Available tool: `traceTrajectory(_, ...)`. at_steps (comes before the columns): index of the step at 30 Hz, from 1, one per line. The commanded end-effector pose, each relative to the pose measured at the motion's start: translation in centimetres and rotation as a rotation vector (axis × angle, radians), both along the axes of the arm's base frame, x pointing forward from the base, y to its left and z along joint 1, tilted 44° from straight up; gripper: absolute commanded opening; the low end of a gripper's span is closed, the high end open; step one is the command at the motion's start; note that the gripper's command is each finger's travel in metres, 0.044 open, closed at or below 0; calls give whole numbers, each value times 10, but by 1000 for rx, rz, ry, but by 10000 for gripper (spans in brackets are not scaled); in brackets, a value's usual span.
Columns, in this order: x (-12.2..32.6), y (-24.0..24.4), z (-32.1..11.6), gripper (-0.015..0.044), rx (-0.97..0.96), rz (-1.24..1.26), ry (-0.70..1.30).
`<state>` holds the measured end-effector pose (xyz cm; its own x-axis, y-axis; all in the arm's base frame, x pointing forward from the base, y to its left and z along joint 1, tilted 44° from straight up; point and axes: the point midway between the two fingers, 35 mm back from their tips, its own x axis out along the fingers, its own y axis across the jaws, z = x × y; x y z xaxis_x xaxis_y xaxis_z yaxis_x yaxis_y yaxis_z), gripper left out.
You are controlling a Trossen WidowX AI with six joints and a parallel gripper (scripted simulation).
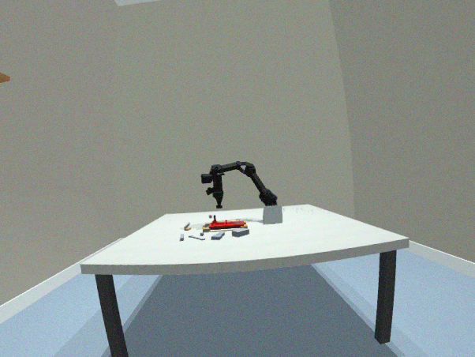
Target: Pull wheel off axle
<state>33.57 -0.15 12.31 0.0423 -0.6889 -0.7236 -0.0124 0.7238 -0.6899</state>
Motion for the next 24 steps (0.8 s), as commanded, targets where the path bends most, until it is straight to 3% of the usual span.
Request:
traceTrajectory(1,-8,-7,8,0,-3,5,2)
traceTrajectory(13,-32,-28,28,0,-5,4,3)
traceTrajectory(24,-32,-41,15,0,-6,4,2)
